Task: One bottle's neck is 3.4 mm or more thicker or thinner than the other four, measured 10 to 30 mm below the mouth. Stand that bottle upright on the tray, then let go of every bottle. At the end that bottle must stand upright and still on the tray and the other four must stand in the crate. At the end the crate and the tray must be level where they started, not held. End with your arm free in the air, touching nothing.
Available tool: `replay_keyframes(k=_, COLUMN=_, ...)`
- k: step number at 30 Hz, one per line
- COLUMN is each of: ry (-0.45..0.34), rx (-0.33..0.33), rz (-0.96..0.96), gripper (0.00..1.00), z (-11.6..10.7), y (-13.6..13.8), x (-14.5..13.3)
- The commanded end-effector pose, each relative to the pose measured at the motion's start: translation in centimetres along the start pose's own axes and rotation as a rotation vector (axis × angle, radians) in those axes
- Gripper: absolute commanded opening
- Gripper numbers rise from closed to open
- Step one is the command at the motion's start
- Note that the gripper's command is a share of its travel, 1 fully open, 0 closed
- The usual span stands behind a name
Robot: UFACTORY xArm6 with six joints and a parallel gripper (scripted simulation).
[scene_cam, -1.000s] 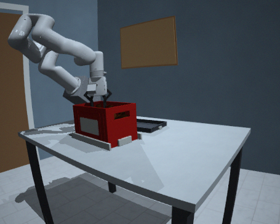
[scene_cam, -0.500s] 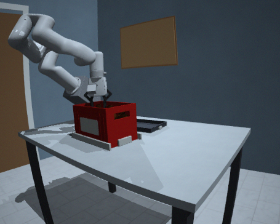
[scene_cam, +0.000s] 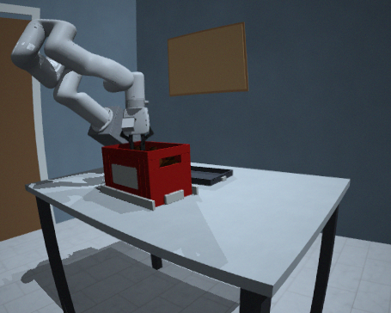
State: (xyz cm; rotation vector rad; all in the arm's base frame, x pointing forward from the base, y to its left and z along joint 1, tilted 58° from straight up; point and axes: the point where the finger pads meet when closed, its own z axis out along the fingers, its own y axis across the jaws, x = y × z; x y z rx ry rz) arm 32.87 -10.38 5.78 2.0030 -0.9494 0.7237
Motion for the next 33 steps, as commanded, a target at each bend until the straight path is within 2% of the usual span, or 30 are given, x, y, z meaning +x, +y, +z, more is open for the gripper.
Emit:
replay_keyframes(k=1, ry=0.0, rx=0.002, rz=0.001, gripper=0.0, z=-0.06, y=-0.07, x=0.04)
replay_keyframes(k=31, ry=0.0, rx=0.002, rz=0.001, gripper=0.0, z=-0.06, y=-0.07, x=0.04)
replay_keyframes(k=32, ry=0.0, rx=0.002, rz=0.001, gripper=0.65, z=-0.06, y=-0.07, x=0.04)
replay_keyframes(k=33, ry=0.0, rx=0.002, rz=0.001, gripper=0.65, z=-0.06, y=-0.07, x=0.04)
